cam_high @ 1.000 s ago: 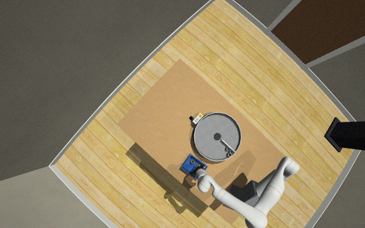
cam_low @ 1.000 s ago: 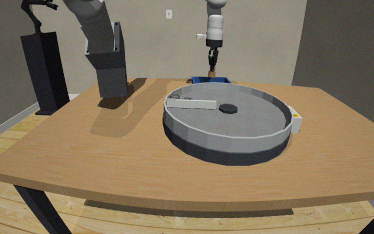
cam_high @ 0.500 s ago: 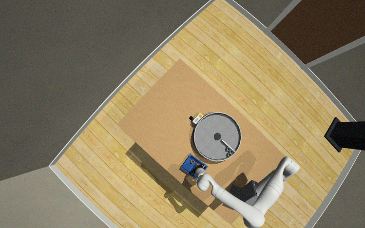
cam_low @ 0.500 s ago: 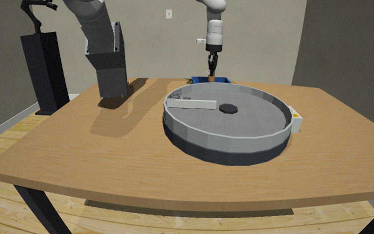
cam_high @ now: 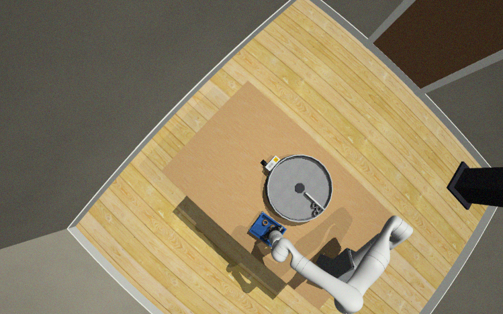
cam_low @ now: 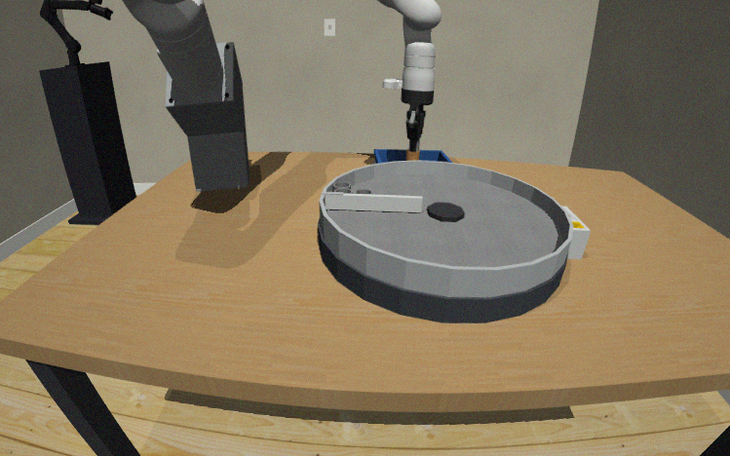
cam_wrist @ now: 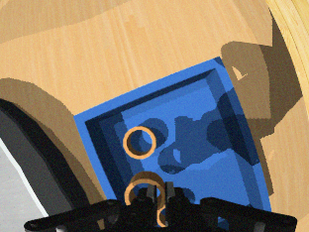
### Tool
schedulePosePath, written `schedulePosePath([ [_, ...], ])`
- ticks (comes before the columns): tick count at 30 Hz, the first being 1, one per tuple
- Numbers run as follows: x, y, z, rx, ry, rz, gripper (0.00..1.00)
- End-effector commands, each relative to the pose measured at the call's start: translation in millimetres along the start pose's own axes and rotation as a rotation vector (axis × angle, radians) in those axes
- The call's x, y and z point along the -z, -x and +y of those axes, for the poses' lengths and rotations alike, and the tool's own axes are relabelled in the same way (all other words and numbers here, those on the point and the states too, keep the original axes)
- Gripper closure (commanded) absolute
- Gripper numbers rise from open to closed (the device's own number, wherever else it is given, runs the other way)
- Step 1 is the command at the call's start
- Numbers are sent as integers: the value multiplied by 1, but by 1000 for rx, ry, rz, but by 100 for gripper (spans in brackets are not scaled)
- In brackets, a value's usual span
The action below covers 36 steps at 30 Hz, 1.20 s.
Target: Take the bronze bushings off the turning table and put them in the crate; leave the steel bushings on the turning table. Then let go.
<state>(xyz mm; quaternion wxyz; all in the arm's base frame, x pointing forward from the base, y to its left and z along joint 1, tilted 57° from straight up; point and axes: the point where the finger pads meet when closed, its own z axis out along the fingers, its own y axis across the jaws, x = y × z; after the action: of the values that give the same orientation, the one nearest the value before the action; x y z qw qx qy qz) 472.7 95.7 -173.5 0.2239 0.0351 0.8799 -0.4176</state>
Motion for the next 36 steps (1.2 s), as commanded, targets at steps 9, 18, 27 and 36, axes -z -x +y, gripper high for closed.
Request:
schedulePosePath([
  [9, -3, 0, 0, 0, 1, -1, 100],
  [18, -8, 0, 0, 0, 1, -1, 100],
  [27, -13, 0, 0, 0, 1, -1, 100],
  [36, -17, 0, 0, 0, 1, -1, 100],
])
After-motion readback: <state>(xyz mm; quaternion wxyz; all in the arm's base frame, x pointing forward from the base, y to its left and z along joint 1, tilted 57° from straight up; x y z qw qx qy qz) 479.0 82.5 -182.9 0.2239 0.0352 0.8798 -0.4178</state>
